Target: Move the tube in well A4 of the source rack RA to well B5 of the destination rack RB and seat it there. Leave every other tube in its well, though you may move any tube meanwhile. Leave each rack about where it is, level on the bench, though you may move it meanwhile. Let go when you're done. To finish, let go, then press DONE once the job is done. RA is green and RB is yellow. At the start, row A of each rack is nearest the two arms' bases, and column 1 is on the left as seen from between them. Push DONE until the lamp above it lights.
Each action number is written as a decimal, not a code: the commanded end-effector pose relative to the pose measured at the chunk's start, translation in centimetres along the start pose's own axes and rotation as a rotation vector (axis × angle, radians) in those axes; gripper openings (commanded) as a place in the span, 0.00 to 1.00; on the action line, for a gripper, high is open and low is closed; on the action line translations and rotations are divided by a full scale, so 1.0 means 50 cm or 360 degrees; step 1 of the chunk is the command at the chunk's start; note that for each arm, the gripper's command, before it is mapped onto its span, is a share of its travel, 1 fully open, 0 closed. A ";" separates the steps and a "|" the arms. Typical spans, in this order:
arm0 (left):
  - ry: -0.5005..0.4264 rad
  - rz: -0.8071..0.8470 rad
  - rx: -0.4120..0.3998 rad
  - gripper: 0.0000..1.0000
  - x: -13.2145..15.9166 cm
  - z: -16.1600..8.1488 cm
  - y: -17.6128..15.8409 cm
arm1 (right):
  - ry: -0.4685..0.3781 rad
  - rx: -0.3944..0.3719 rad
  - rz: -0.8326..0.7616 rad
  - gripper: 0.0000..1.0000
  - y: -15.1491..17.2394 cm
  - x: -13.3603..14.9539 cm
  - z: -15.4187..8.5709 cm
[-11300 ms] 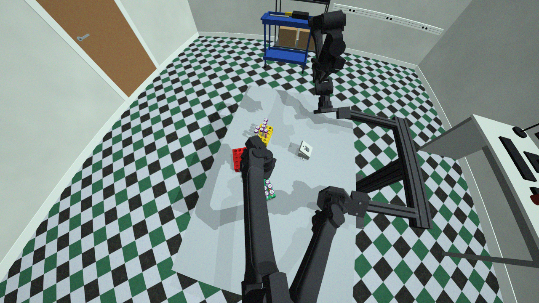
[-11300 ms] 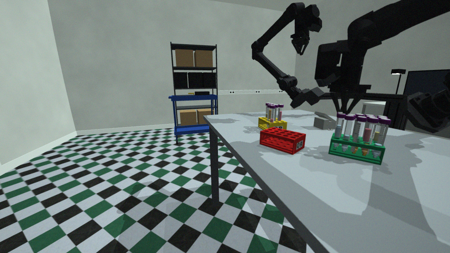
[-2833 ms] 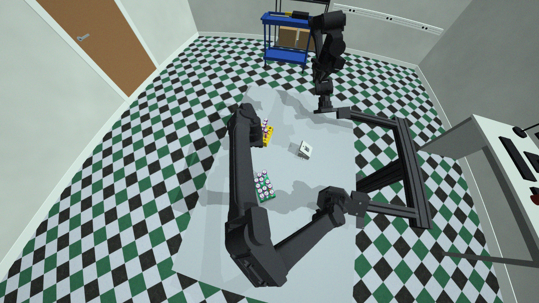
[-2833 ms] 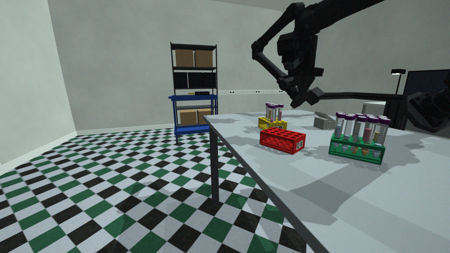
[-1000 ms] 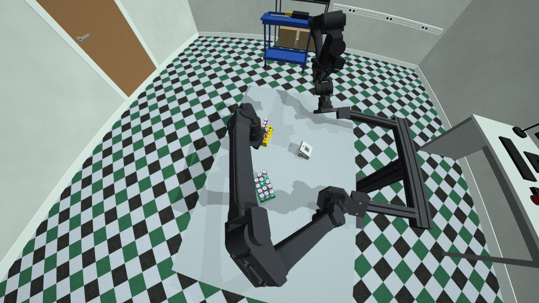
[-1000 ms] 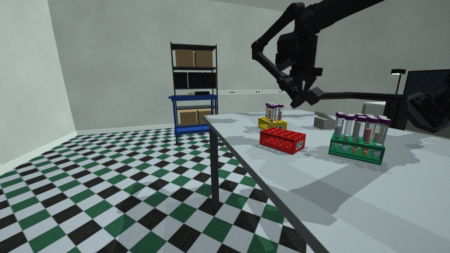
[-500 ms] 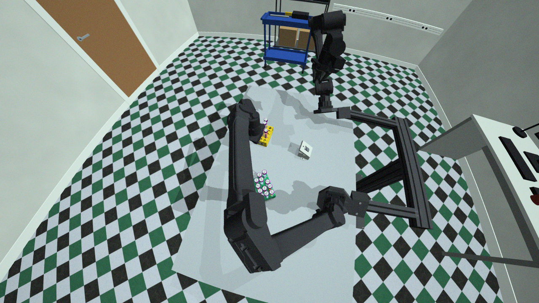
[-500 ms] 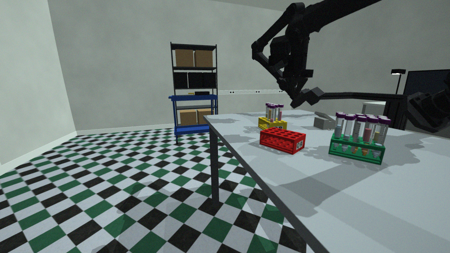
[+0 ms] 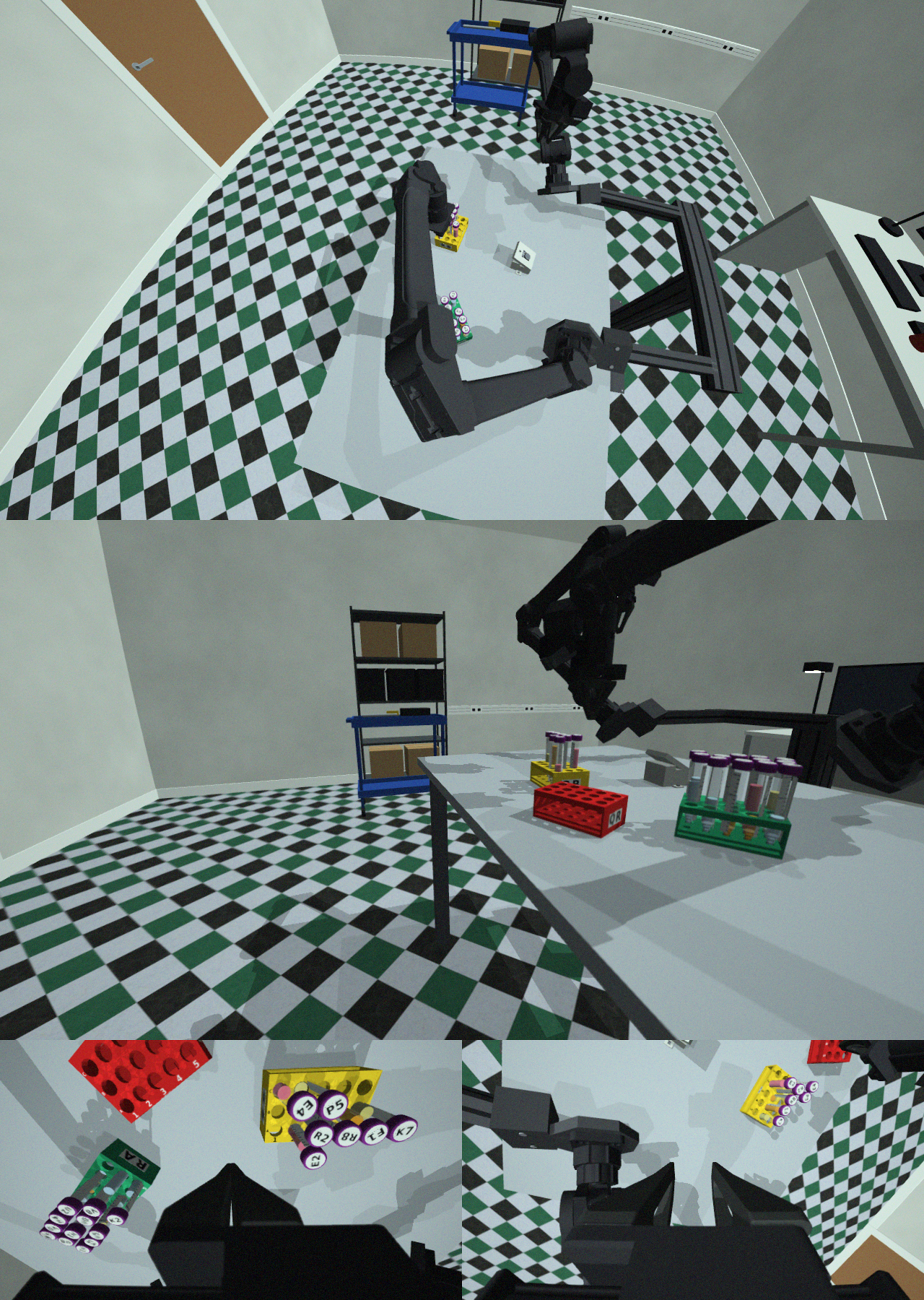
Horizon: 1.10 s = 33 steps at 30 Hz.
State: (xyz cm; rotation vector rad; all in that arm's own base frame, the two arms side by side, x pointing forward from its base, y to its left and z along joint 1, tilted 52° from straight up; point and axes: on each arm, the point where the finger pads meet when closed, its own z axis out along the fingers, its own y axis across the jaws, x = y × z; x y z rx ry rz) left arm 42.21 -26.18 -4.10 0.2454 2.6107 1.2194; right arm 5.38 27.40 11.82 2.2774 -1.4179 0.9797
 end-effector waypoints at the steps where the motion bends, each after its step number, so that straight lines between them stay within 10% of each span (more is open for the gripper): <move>1: -0.0039 0.0005 0.0014 0.00 -0.014 -0.031 -0.048 | -0.0046 0.0015 0.0018 0.30 -0.011 -0.010 -0.022; 16: -0.0041 0.0005 0.0014 0.00 -0.030 -0.032 -0.132 | -0.0046 0.0015 0.0018 0.30 -0.011 -0.010 -0.022; 33: -0.0044 -0.0010 0.0031 0.00 0.119 -0.037 -0.137 | -0.0046 0.0015 0.0018 0.30 -0.011 -0.010 -0.022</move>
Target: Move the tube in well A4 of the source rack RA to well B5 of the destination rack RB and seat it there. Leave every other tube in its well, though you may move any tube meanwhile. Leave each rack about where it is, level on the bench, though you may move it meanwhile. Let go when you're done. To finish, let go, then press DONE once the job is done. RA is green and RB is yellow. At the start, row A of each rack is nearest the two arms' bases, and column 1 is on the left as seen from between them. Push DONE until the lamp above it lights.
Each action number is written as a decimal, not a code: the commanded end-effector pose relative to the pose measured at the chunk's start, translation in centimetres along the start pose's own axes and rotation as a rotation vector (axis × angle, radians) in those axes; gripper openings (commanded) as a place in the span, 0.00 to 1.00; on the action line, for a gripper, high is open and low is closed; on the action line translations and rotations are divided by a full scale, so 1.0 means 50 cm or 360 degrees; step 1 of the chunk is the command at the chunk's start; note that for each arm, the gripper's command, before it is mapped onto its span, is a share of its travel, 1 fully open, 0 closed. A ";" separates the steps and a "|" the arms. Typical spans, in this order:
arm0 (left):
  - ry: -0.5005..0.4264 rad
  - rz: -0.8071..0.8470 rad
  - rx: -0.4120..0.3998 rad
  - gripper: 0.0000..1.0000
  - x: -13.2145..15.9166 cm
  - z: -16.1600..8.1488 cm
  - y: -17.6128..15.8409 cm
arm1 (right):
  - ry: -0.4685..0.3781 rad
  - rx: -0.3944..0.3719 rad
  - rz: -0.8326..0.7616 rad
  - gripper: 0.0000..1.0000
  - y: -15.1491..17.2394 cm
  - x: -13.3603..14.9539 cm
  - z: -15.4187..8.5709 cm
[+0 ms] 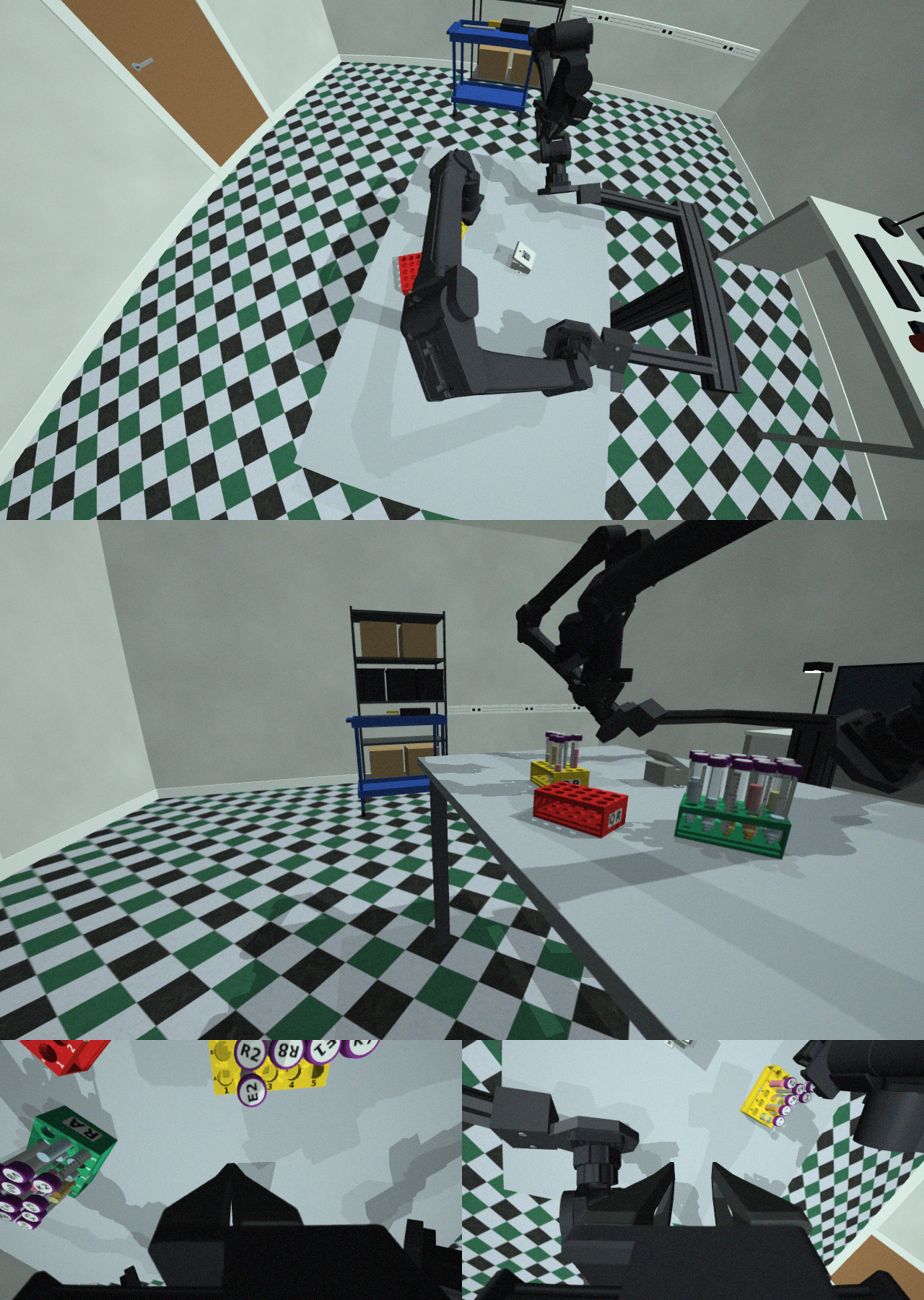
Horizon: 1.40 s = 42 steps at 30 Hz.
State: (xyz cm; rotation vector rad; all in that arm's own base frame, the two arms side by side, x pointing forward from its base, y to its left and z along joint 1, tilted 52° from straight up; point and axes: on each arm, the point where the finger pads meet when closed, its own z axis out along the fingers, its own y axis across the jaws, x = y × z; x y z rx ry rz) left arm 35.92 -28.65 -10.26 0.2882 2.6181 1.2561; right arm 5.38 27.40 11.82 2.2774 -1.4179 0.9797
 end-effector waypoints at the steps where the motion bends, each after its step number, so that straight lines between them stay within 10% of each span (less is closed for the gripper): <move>1: -0.0067 -0.0072 0.0051 0.00 -0.001 -0.040 -0.004 | -0.0046 0.0015 0.0018 0.30 -0.011 -0.010 -0.022; 42: -0.0035 -0.0040 0.0017 0.00 0.310 0.000 -0.064 | -0.0046 0.0015 0.0018 0.30 -0.011 -0.010 -0.022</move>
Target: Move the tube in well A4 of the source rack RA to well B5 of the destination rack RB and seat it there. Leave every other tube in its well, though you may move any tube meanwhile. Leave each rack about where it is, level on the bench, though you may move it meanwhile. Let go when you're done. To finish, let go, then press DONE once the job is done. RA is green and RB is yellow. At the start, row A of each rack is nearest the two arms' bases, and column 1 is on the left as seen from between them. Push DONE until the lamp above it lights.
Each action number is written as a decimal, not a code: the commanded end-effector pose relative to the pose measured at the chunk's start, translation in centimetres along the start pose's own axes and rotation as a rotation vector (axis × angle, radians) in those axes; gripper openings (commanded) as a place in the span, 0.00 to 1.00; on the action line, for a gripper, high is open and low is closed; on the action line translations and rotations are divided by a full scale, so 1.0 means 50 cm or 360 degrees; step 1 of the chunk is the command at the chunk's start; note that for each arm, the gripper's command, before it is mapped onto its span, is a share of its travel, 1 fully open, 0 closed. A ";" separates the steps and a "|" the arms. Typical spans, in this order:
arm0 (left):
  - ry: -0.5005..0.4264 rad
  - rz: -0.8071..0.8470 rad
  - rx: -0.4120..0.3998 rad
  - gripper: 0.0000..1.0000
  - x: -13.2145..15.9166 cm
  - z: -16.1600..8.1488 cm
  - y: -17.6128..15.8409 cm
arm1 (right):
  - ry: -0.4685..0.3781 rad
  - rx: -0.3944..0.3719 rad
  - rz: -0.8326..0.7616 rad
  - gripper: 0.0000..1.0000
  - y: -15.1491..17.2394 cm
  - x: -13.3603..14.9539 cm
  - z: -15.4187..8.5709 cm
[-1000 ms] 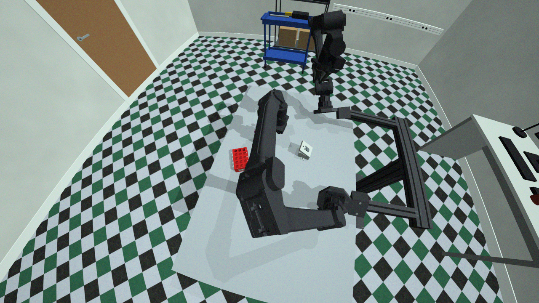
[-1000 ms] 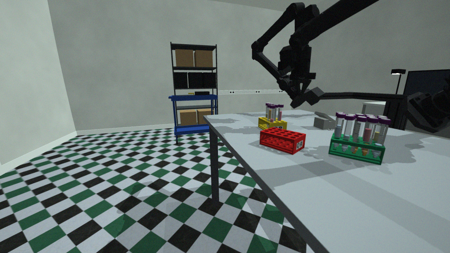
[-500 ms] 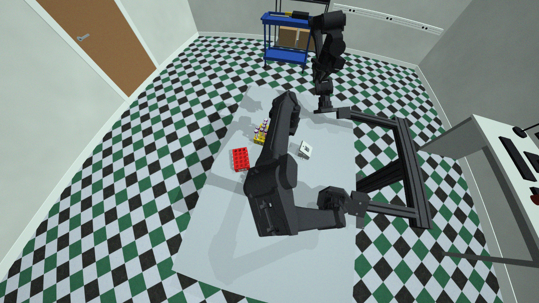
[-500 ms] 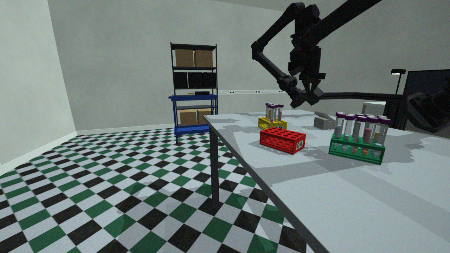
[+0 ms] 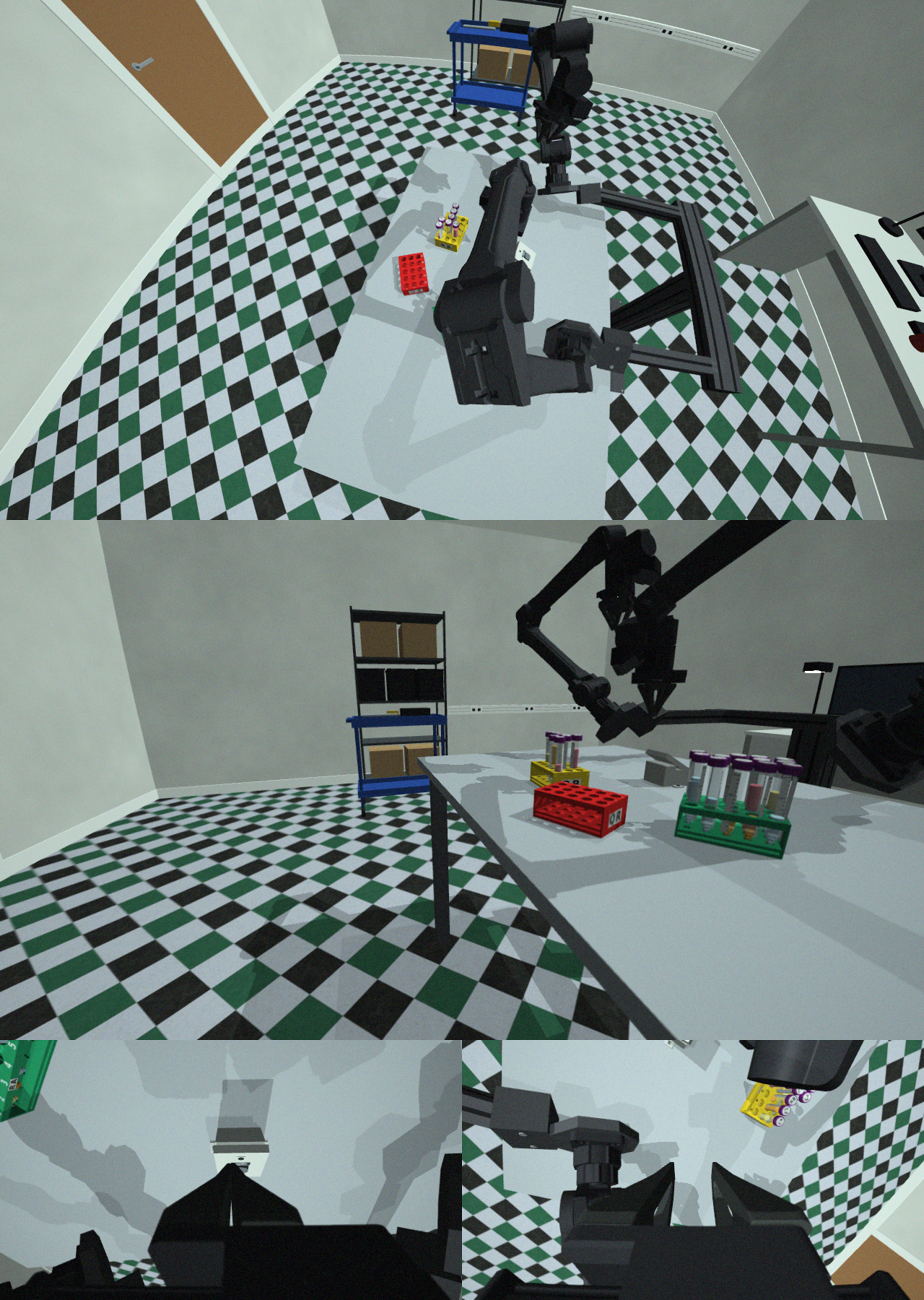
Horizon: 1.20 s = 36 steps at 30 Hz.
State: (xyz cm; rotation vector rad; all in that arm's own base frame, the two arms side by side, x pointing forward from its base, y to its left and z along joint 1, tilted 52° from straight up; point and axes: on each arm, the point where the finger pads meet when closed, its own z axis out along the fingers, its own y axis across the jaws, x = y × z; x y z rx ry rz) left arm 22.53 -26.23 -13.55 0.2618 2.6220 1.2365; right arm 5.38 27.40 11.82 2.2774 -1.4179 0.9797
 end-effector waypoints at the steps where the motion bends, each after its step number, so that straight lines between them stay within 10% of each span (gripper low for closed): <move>1: -0.0036 -0.0007 0.0001 0.00 0.042 0.000 -0.021 | -0.0046 0.0015 0.0018 0.30 -0.011 -0.010 -0.022; 21: -0.0033 -0.0009 0.0000 0.00 0.185 0.010 -0.043 | -0.0046 0.0015 0.0018 0.30 -0.011 -0.010 -0.022; 36: -0.0002 -0.0006 -0.0011 0.00 0.157 0.086 -0.030 | -0.0046 0.0015 0.0018 0.30 -0.011 -0.010 -0.022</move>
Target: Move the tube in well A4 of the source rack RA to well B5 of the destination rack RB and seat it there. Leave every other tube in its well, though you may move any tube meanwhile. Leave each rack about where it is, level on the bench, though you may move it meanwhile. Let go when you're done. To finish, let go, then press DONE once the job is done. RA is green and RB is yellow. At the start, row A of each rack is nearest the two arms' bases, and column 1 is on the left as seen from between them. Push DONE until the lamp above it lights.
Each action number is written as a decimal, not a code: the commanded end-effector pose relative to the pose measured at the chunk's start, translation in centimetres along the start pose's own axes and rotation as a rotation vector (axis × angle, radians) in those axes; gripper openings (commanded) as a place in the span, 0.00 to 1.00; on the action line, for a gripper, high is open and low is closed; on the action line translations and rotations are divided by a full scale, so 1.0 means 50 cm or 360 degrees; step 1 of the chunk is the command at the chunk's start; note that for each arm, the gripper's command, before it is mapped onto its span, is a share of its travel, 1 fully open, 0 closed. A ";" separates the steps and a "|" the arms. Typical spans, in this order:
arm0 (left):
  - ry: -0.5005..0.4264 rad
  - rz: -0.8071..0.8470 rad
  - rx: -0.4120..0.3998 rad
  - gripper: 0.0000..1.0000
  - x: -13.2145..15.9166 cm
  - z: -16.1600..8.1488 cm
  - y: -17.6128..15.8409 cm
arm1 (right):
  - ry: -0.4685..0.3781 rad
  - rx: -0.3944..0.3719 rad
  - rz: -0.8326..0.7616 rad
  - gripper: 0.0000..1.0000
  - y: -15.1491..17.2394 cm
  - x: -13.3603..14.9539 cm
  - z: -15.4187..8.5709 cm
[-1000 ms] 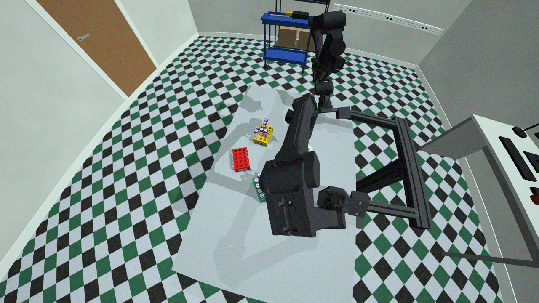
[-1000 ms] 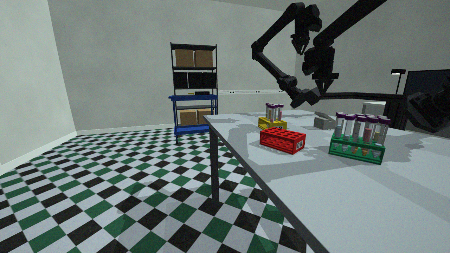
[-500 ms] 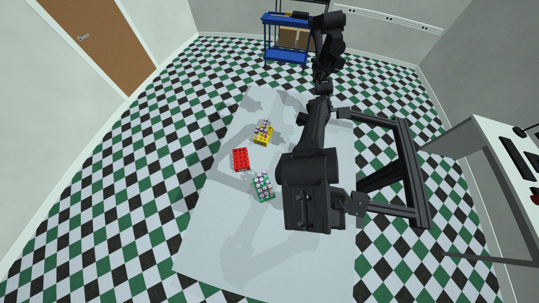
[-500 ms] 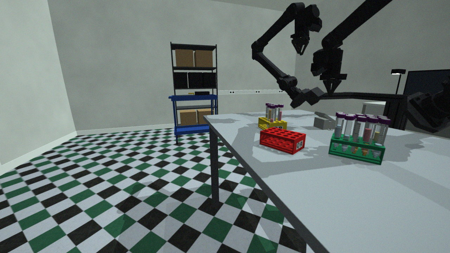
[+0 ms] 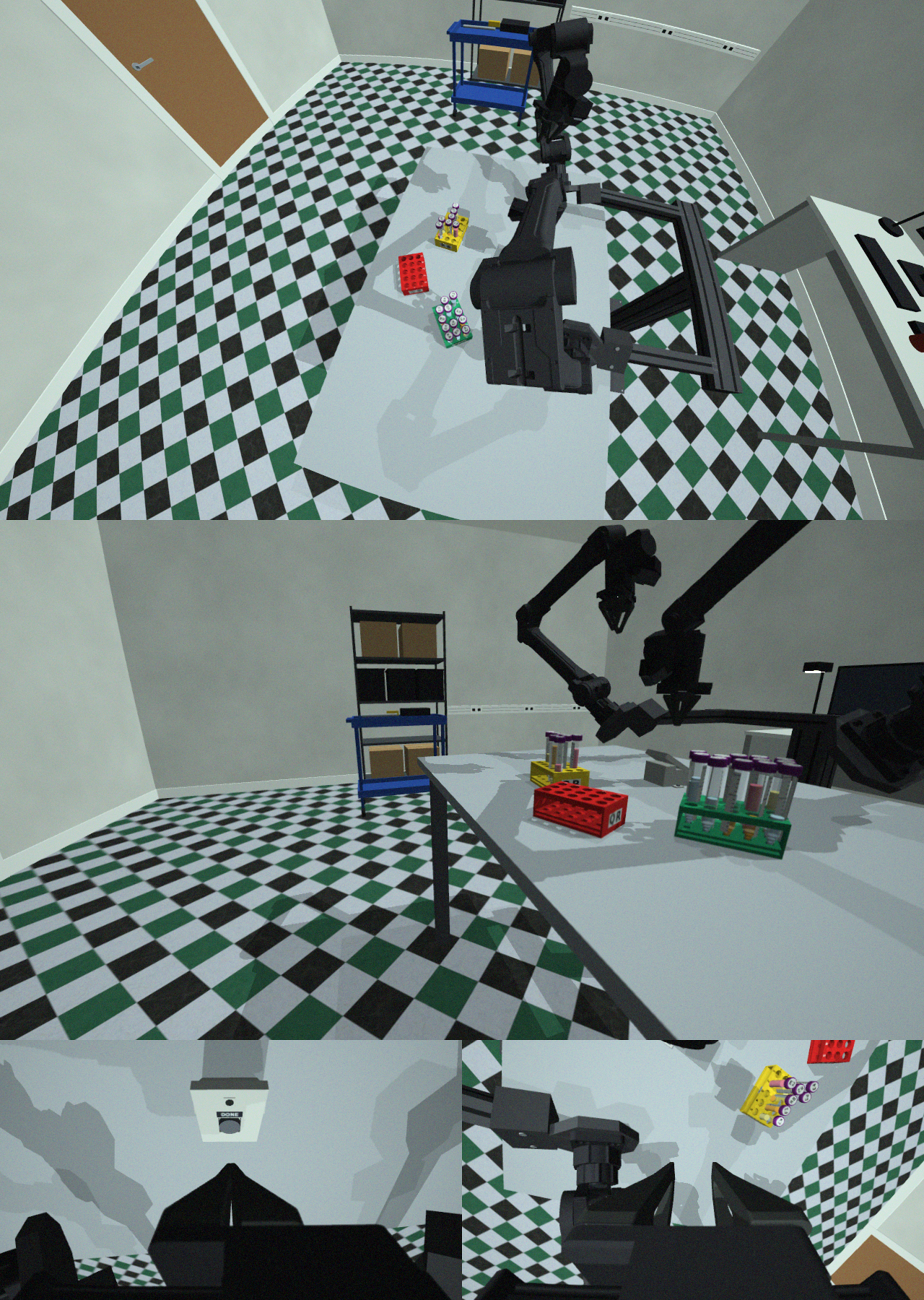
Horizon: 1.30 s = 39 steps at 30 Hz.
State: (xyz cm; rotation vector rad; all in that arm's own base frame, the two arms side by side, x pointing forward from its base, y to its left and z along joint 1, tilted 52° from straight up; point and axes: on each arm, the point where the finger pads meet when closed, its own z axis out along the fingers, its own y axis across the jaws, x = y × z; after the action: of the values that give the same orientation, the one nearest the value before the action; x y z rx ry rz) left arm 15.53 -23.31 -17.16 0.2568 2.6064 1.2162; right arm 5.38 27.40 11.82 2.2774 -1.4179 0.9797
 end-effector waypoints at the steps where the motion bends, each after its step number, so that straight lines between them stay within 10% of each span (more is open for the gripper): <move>1: 0.0030 0.0014 -0.0020 0.00 -0.001 0.043 -0.001 | -0.0046 0.0015 0.0018 0.30 -0.011 -0.010 -0.022; 39: 0.0029 0.0008 -0.0011 0.00 -0.003 0.158 -0.002 | -0.0046 0.0015 0.0018 0.30 -0.011 -0.010 -0.022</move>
State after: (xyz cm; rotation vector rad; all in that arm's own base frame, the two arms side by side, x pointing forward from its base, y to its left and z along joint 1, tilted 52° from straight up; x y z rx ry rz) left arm 17.68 -18.22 -21.36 0.2578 2.6093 1.2267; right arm 5.38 27.40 11.82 2.2774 -1.4179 0.9797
